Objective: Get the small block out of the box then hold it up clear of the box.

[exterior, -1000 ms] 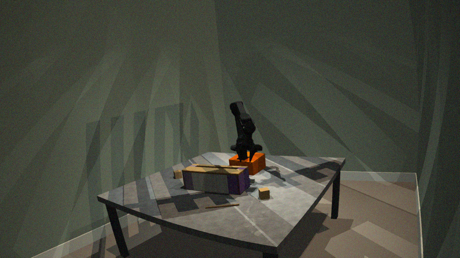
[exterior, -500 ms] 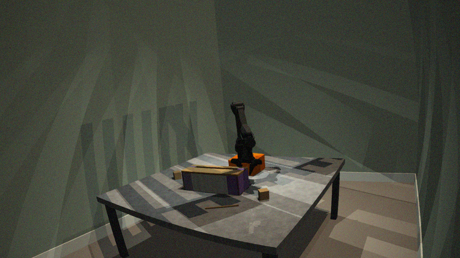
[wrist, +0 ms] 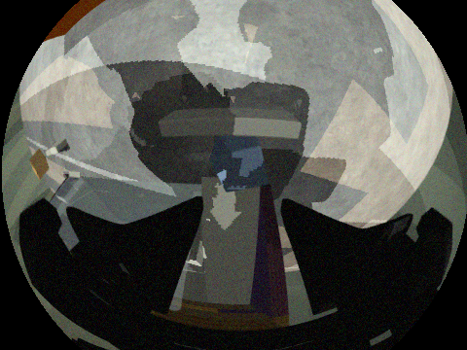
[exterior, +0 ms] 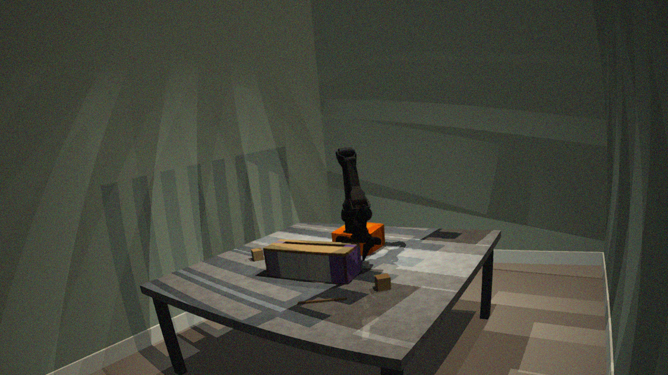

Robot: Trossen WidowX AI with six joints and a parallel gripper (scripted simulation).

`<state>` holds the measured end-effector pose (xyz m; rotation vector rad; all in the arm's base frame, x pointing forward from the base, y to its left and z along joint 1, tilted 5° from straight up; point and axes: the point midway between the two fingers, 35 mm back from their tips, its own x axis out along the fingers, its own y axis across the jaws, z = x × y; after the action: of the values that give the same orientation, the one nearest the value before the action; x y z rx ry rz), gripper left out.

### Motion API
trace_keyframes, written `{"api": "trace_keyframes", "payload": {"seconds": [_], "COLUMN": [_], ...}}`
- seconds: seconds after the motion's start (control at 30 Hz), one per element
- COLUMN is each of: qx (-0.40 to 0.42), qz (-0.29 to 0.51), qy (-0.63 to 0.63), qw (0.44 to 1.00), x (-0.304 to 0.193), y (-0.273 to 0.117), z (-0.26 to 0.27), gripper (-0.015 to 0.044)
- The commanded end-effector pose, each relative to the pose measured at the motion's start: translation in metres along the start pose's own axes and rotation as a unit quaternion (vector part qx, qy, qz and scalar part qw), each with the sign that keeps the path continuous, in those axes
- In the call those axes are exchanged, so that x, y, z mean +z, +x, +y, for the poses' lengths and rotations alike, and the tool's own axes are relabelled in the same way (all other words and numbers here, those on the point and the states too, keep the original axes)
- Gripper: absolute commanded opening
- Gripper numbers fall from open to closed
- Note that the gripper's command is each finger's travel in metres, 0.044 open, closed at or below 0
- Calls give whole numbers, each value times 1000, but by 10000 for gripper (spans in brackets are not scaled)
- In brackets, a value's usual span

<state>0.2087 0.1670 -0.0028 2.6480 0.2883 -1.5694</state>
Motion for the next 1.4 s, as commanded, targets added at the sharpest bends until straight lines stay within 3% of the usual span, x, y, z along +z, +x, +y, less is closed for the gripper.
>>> {"api": "trace_keyframes", "payload": {"seconds": [0.0,0.6,0.83,0.93,1.03,1.37], "qx": [0,1,1,1,1,0], "qz": [-2,-3,-3,-3,-2,-2], "qy": [-1,-1,-1,-1,-1,-2], "qw": [1000,1000,1000,1000,1000,1000], "x": [5,19,19,19,16,-1], "y": [7,28,28,28,24,-9], "z": [0,2,2,2,2,0], "gripper": [285,285,101,81,3,0]}}
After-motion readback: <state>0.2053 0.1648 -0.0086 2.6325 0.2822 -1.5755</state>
